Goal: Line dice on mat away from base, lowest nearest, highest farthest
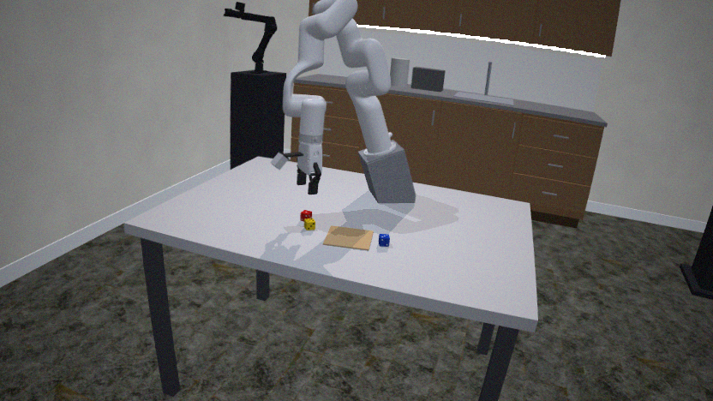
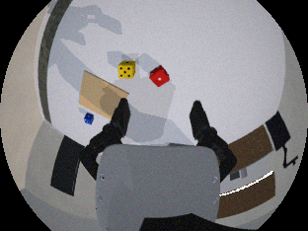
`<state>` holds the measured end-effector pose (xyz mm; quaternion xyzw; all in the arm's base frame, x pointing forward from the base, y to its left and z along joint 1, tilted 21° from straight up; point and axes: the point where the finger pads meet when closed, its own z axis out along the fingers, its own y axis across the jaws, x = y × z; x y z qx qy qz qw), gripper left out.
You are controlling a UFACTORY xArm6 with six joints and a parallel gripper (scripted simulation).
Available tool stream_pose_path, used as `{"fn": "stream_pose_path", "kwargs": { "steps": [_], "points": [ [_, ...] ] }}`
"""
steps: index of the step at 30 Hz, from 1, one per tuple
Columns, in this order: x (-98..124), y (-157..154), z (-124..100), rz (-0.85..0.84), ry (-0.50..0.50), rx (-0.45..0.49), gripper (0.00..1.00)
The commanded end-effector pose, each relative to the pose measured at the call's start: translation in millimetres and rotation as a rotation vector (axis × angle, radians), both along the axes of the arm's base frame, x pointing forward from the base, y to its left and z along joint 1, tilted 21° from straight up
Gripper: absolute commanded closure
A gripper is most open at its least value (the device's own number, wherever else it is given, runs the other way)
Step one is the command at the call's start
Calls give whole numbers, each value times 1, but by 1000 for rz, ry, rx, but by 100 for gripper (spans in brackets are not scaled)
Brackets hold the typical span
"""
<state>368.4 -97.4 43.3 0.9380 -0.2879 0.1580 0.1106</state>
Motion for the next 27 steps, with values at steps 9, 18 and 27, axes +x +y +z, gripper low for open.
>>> {"fn": "stream_pose_path", "kwargs": {
  "steps": [9,18,27],
  "points": [
    [2,-1,-4,336,120,-61,0],
    [2,-2,-8,583,196,-118,0],
    [2,-2,-9,628,210,-129,0]
  ]
}}
